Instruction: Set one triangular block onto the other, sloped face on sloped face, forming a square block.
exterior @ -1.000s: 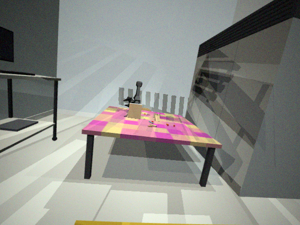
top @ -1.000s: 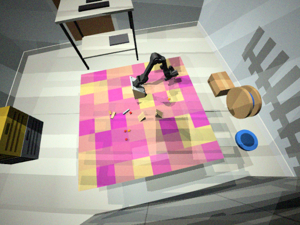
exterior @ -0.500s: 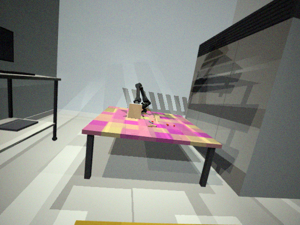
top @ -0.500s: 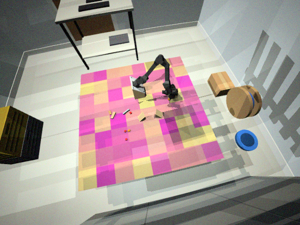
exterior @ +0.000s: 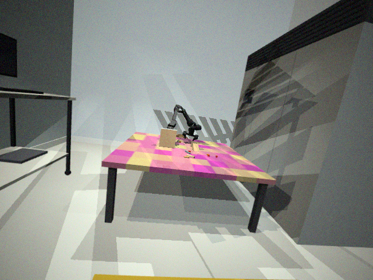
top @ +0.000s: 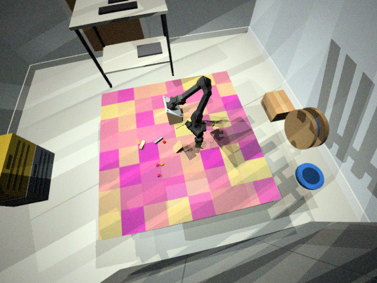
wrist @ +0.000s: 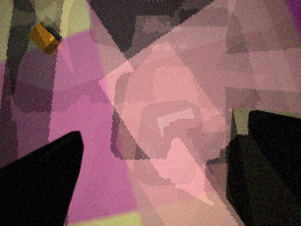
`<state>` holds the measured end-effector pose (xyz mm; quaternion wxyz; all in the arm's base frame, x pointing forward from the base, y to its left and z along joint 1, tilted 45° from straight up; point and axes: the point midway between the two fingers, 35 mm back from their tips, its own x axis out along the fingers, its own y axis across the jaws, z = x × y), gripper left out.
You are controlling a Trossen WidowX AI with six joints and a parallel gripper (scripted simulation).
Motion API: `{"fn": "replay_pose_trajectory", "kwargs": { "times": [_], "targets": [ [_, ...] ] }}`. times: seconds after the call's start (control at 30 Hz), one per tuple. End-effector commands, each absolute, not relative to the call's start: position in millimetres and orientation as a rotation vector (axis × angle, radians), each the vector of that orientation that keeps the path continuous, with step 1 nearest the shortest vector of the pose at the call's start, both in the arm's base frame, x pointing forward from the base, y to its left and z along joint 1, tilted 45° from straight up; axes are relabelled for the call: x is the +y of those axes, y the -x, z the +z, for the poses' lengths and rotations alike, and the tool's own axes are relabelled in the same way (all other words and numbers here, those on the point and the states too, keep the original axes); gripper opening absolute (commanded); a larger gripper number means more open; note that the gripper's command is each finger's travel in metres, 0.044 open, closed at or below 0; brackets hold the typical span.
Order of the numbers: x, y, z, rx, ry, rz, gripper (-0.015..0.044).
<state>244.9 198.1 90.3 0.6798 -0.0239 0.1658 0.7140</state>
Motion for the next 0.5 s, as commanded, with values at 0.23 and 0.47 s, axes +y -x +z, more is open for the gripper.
{"fn": "replay_pose_trajectory", "kwargs": {
  "times": [0.23,0.47],
  "targets": [
    [111,-276,52,0.377,-0.036,1.339,0.044],
    [116,-278,47,0.386,-0.028,1.342,0.044]
  ]
}}
